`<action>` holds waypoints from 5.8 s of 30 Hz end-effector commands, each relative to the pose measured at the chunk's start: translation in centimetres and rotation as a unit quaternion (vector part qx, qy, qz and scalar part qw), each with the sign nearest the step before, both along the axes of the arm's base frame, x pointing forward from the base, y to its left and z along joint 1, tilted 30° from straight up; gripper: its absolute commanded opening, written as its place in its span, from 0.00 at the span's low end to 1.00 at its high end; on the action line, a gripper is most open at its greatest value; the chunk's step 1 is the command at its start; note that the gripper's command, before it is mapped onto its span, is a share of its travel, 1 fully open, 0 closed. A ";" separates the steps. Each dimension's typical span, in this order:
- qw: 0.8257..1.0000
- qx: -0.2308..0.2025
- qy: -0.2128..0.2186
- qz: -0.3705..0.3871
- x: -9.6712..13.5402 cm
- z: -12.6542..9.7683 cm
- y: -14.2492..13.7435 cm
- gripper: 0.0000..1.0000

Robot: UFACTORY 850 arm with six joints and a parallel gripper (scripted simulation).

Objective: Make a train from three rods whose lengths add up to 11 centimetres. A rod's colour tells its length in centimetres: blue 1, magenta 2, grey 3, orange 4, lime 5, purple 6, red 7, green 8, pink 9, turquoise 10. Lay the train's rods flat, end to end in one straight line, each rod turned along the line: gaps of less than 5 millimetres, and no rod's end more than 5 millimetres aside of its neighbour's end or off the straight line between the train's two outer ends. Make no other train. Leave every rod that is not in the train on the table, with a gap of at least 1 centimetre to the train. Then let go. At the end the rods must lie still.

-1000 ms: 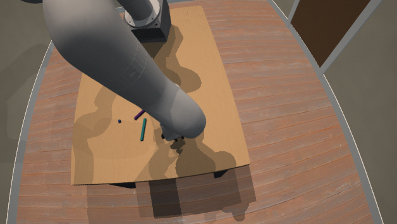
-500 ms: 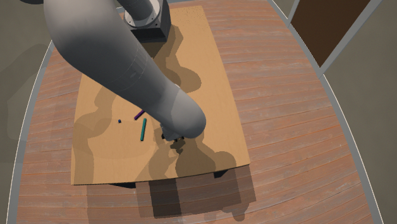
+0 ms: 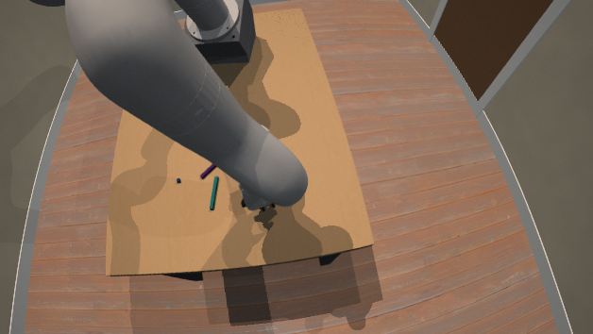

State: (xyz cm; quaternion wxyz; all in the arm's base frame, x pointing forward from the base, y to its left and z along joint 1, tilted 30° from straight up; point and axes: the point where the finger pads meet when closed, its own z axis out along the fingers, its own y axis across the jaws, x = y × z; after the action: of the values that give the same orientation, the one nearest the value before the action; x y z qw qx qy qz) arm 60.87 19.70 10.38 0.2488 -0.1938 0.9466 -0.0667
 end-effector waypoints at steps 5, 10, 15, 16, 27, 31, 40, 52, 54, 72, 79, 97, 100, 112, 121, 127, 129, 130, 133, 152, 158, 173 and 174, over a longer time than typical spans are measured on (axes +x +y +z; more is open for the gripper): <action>1.000 0.000 -0.001 0.000 0.0 0.1 0.0 0.24; 1.000 0.000 -0.001 0.000 0.0 0.1 0.0 0.04; 1.000 0.000 -0.001 0.000 0.0 0.1 0.0 0.04; 1.000 0.000 -0.001 0.000 0.0 0.1 0.0 0.04; 1.000 0.000 -0.001 0.000 0.0 0.1 0.0 0.04; 1.000 0.000 -0.001 0.000 0.0 0.1 0.0 0.04; 1.000 0.000 -0.001 0.000 0.0 0.1 0.0 0.04; 1.000 0.000 -0.001 0.000 -1.3 2.4 0.1 0.04; 1.000 0.000 -0.001 0.000 -2.0 3.7 0.2 0.04; 1.000 0.000 -0.001 0.000 -4.9 8.7 0.3 0.04; 1.000 0.000 -0.001 0.000 -4.9 8.7 0.3 0.04; 1.000 -0.003 -0.028 -0.011 -3.3 9.0 -9.4 0.04; 0.999 -0.002 -0.031 -0.013 -3.3 8.9 -12.1 0.04; 1.000 0.005 -0.025 -0.017 -5.4 8.2 -20.2 0.04; 1.000 0.012 -0.007 -0.022 -8.5 7.4 -25.5 0.04; 1.000 0.013 -0.002 -0.024 -9.3 7.2 -26.5 0.04; 1.000 0.013 -0.002 -0.024 -9.3 7.2 -26.6 0.04; 1.000 0.013 -0.002 -0.024 -9.3 7.2 -26.6 0.04; 1.000 0.013 -0.001 -0.024 -9.3 7.2 -26.6 0.04; 1.000 0.014 -0.001 -0.023 -8.7 6.2 -26.6 0.04; 1.000 0.014 -0.001 -0.023 -7.6 4.2 -26.7 0.04; 1.000 0.014 -0.001 -0.023 -5.1 0.0 -26.9 0.04; 1.000 0.014 -0.001 -0.023 -5.1 -0.1 -26.9 0.04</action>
State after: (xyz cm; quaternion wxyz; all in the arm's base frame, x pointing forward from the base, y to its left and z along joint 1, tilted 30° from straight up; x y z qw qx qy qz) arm 55.25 -7.16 11.00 0.2506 -0.1679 0.9516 -0.0595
